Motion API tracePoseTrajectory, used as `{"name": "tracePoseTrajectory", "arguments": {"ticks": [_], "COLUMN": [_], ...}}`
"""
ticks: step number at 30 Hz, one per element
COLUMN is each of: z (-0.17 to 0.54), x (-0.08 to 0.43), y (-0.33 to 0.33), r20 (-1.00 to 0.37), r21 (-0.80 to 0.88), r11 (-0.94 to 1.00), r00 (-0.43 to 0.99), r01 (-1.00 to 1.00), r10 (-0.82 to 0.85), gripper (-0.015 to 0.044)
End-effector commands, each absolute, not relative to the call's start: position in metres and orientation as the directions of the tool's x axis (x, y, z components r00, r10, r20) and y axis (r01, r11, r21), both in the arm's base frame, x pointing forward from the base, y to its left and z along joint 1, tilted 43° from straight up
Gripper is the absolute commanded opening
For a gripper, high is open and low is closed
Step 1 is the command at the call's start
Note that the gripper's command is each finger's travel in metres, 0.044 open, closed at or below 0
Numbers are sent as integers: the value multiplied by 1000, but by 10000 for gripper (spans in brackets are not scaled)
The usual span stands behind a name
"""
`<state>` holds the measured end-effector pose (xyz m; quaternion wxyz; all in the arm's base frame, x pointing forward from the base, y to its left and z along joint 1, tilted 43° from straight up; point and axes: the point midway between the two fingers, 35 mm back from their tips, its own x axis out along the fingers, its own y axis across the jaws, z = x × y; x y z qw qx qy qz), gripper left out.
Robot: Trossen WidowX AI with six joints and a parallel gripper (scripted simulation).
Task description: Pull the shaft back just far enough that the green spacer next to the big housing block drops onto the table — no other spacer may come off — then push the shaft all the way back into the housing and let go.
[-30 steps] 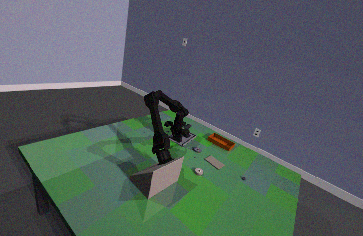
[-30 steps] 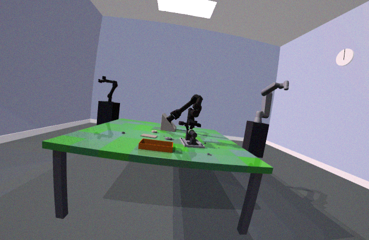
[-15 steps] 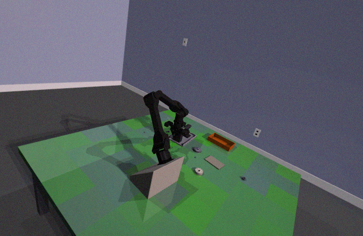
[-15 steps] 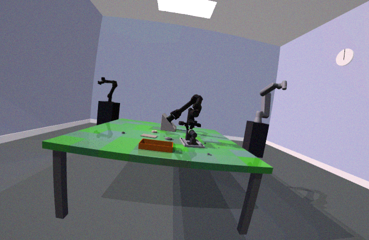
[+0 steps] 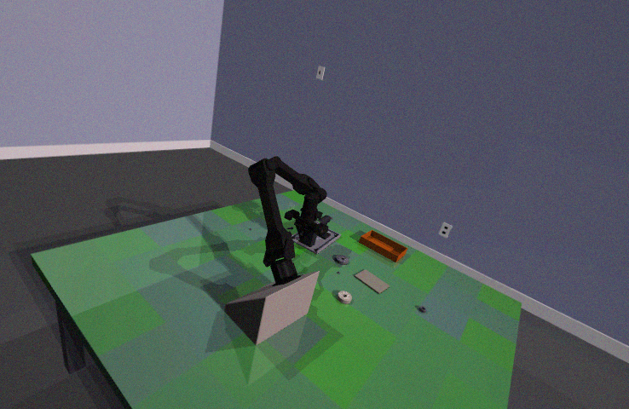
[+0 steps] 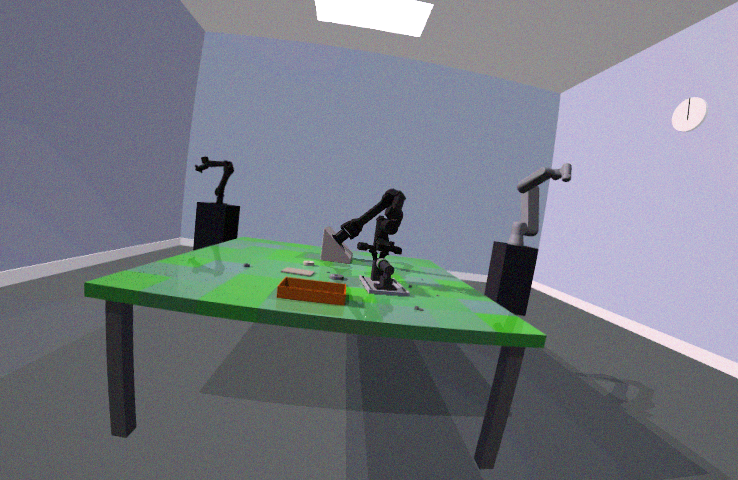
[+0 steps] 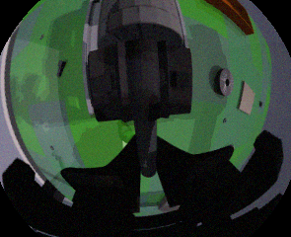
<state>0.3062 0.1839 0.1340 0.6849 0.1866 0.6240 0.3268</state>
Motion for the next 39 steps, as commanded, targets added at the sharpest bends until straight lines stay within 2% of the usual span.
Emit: {"name": "tracePoseTrajectory", "arguments": {"ticks": [1, 39], "z": [135, 134], "x": [305, 301], "y": [184, 184], "r20": [-732, -732], "r21": [665, 665], "r11": [716, 716], "r00": [6, 6], "r01": [-213, -213], "r10": [681, 681], "gripper": [0, 0]}}
